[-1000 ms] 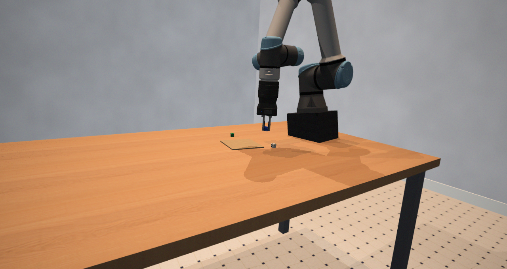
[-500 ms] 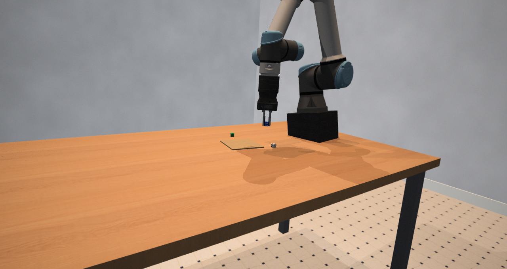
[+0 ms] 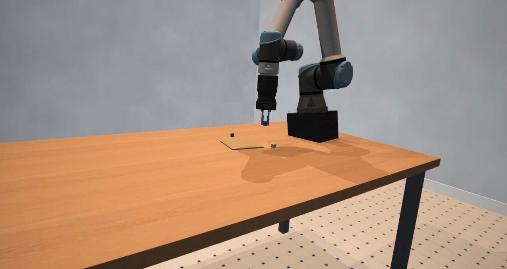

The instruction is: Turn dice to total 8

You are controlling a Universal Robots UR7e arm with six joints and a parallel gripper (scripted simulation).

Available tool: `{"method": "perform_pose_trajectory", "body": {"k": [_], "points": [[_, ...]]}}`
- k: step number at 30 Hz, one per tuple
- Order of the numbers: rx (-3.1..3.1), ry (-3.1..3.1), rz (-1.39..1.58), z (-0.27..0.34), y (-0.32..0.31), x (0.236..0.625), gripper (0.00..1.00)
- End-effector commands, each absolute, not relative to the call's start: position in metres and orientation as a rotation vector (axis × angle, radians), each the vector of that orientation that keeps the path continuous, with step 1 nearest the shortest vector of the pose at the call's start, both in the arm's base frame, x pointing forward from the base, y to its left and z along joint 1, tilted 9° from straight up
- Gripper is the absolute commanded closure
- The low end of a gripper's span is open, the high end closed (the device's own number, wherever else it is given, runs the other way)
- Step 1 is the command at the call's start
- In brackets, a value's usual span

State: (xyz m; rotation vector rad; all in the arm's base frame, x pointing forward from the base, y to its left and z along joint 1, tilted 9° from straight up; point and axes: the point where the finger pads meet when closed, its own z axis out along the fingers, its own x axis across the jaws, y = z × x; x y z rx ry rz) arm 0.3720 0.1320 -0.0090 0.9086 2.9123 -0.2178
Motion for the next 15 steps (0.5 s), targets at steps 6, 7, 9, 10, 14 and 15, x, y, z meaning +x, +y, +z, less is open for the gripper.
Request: {"method": "perform_pose_trajectory", "body": {"k": [6,7,9,10,14,15], "points": [[0.570,3.013,-0.228,0.000,0.092,0.372,0.66],[0.524,3.023,-0.230,0.001,0.087,0.372,0.66],[0.524,3.023,-0.230,0.001,0.087,0.372,0.66],[0.476,3.033,-0.231,0.002,0.082,0.372,0.66],[0.287,3.066,-0.238,0.006,0.062,0.370,0.66],[0.242,3.072,-0.239,0.007,0.058,0.370,0.66]]}}
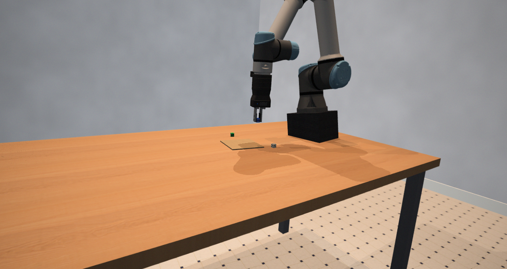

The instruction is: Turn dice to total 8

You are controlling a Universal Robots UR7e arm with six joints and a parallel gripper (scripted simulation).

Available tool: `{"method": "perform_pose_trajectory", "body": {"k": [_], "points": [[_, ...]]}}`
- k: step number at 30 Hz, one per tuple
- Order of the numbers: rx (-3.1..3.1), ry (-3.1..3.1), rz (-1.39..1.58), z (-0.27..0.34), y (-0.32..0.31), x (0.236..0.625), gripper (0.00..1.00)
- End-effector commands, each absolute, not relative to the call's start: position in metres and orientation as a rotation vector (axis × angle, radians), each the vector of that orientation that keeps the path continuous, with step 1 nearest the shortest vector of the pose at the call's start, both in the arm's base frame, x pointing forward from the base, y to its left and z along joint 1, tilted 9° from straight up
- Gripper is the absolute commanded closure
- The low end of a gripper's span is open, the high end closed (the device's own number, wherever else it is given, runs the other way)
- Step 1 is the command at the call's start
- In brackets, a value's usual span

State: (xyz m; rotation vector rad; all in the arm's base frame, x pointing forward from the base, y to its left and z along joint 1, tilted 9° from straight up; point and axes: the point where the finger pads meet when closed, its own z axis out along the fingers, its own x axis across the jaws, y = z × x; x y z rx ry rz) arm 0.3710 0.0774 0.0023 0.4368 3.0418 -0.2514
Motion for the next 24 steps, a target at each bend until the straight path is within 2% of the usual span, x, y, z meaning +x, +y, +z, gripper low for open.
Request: {"method": "perform_pose_trajectory", "body": {"k": [1,9,24], "points": [[0.198,3.077,-0.241,0.007,0.054,0.369,0.66],[-0.052,3.095,-0.249,0.011,0.031,0.365,0.66],[-0.105,3.096,-0.250,0.012,0.026,0.364,0.66]]}}
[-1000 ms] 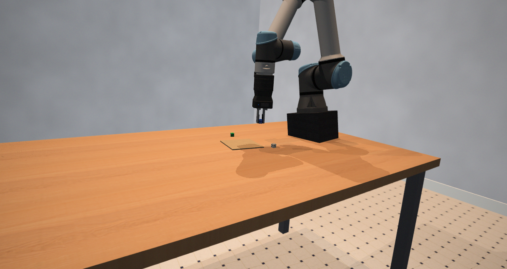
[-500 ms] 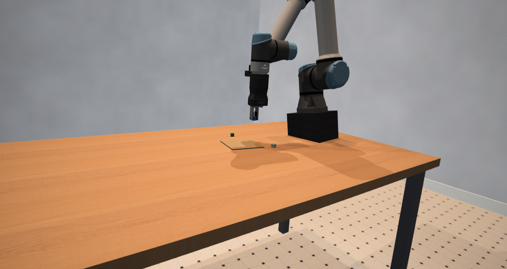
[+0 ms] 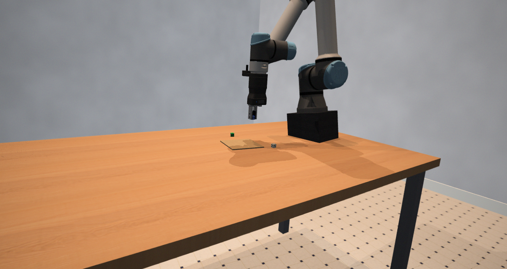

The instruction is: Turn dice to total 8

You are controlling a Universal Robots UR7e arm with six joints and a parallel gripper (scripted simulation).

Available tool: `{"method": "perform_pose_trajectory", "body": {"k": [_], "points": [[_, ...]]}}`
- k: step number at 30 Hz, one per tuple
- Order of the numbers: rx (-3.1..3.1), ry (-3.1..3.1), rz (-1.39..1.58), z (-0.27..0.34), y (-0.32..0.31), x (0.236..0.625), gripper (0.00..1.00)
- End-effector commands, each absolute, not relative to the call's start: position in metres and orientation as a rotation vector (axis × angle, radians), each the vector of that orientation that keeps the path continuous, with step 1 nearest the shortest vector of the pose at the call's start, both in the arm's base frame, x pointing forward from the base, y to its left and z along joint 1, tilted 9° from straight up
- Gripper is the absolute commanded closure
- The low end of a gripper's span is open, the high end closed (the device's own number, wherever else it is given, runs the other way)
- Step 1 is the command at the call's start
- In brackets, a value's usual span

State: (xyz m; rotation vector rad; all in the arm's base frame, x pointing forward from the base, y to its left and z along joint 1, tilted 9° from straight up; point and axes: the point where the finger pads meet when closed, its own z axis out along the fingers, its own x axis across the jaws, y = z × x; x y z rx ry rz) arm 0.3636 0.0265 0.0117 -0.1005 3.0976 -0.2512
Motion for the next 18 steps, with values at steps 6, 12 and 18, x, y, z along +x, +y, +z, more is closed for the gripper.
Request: {"method": "perform_pose_trajectory", "body": {"k": [6,12,18], "points": [[-0.105,3.096,-0.250,0.012,0.026,0.364,0.66],[-0.105,3.096,-0.250,0.010,0.026,0.364,0.66],[-0.105,3.096,-0.250,-0.001,0.024,0.364,0.66]]}}
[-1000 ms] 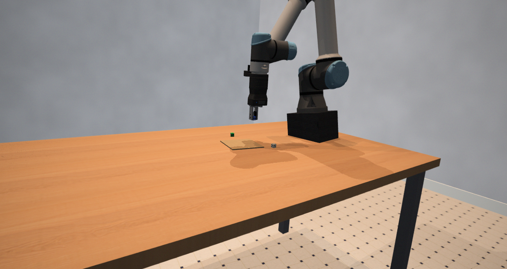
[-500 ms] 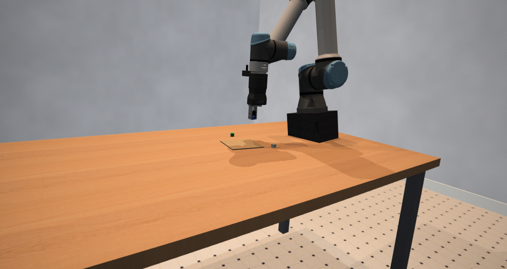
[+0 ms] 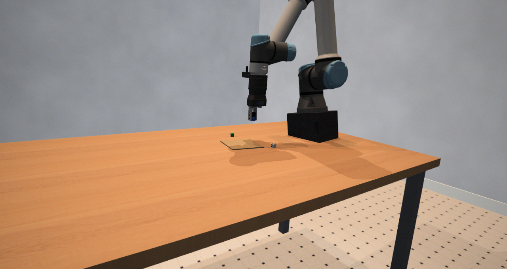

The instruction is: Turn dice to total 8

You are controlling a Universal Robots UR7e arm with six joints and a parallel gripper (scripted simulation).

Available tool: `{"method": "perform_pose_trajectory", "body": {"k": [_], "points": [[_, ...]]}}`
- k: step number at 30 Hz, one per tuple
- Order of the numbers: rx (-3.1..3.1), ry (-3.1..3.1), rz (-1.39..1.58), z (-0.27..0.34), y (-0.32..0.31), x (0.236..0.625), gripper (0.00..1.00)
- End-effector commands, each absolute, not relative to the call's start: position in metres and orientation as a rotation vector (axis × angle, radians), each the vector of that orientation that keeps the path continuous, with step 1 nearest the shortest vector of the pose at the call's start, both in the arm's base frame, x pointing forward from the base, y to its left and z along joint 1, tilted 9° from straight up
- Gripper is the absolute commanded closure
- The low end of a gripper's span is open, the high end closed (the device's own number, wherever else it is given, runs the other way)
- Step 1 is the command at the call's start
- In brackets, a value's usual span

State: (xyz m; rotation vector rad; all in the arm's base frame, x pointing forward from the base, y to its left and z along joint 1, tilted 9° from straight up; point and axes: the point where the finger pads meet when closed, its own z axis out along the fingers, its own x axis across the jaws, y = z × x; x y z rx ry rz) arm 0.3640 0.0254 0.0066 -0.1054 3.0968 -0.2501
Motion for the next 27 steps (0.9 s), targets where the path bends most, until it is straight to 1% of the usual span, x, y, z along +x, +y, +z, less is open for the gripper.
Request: {"method": "perform_pose_trajectory", "body": {"k": [1,4,18,27], "points": [[-0.105,3.096,-0.250,-0.004,0.024,0.365,0.66],[-0.105,3.096,-0.250,-0.007,0.023,0.365,0.66],[-0.105,3.096,-0.250,-0.058,0.015,0.367,0.66],[-0.105,3.096,-0.250,-0.076,0.012,0.367,0.66]]}}
